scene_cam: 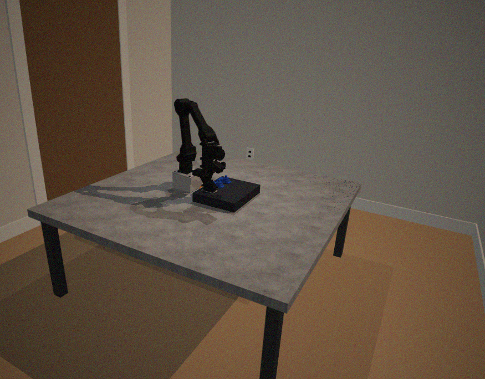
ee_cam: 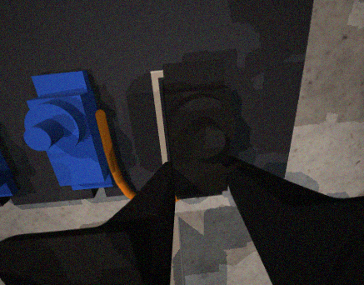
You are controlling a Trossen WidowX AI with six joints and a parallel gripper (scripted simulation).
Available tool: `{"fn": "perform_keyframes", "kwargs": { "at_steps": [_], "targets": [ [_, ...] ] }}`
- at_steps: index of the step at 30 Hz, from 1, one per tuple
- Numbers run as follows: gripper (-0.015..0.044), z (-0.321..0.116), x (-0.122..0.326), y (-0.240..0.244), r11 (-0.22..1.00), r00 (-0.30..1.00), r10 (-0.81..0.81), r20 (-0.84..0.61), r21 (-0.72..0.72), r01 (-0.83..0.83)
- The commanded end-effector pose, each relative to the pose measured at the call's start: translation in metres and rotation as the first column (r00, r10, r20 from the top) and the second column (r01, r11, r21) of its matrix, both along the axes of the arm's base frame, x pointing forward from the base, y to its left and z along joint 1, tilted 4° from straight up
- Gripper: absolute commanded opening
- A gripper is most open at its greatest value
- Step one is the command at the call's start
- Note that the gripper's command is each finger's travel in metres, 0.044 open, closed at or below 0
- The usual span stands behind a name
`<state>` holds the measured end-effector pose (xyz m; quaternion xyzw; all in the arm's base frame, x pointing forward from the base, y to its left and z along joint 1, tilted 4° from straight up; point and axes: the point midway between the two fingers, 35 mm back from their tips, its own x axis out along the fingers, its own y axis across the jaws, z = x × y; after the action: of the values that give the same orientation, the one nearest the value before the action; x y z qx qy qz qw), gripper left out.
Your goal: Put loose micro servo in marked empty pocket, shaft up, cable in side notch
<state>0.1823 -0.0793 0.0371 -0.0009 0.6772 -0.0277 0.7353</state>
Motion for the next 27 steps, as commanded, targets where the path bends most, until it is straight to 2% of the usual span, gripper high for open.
{"fn": "perform_keyframes", "kwargs": {
  "at_steps": [1,25,27],
  "targets": [
    [0.0,-0.004,0.001,0.0,1.0,1.0,0.001,0.002,0.002,-0.001],
    [0.0,-0.023,0.003,-0.001,1.0,1.0,0.001,0.002,0.002,-0.001],
    [0.0053,-0.021,0.001,-0.001,1.0,1.0,0.001,0.002,0.002,-0.001]
  ]
}}
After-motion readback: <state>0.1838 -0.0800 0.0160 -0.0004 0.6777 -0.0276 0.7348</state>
